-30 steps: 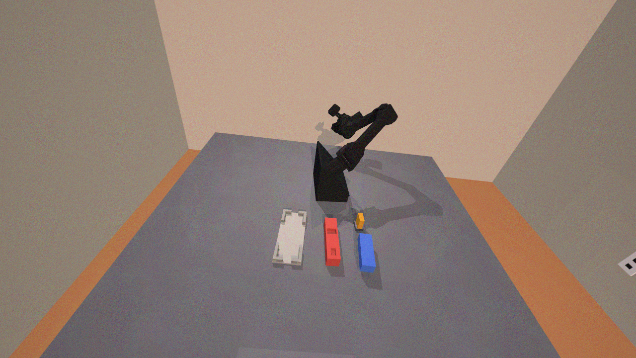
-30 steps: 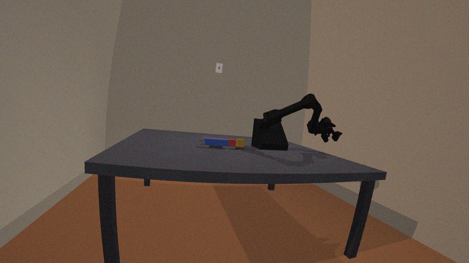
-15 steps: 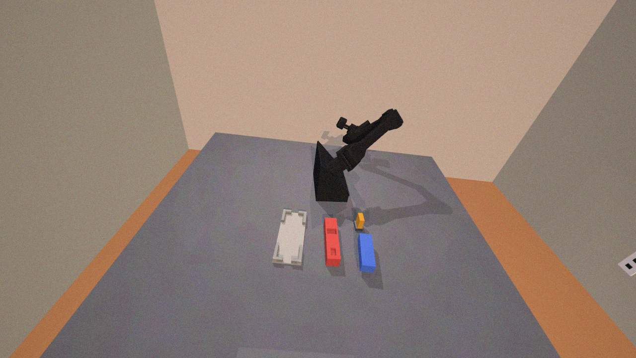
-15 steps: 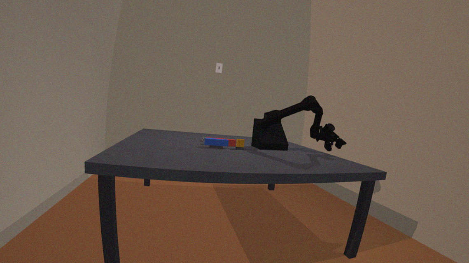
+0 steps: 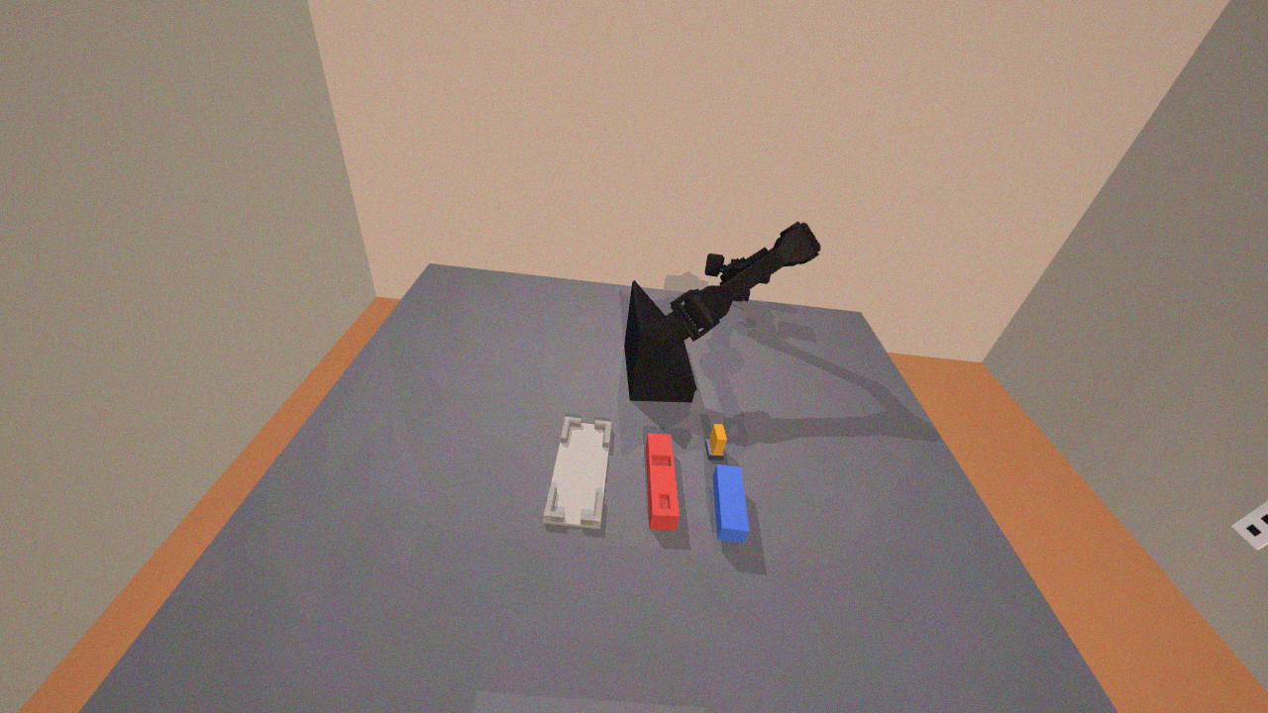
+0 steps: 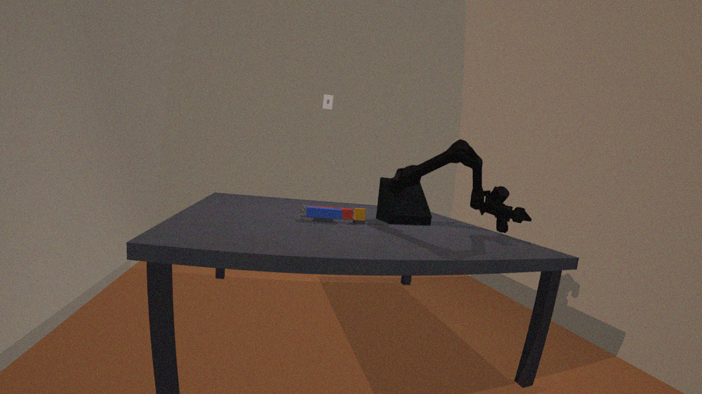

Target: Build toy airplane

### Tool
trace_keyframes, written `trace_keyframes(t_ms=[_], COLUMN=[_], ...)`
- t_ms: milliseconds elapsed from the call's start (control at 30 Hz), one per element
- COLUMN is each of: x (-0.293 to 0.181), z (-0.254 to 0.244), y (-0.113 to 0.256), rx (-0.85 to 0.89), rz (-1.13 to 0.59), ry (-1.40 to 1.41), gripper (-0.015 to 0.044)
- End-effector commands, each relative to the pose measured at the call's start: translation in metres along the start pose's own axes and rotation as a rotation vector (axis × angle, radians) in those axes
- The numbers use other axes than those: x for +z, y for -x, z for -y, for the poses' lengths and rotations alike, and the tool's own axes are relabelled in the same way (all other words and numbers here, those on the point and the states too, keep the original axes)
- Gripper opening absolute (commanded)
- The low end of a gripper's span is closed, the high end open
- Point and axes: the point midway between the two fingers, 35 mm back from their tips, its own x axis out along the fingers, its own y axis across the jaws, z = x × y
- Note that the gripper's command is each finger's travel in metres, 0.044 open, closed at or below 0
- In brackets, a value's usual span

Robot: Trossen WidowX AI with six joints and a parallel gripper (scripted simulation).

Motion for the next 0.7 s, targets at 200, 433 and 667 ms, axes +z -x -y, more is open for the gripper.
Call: trace_keyframes(t_ms=[200,433,667], x=[0.017,0.025,0.031], z=[-0.083,-0.137,-0.190], y=[0.012,0.029,0.052], rx=[0.142,0.222,0.289], rz=[0.107,0.199,0.307], ry=[0.279,0.468,0.657], gripper=[0.0440,0.0440,0.0440])
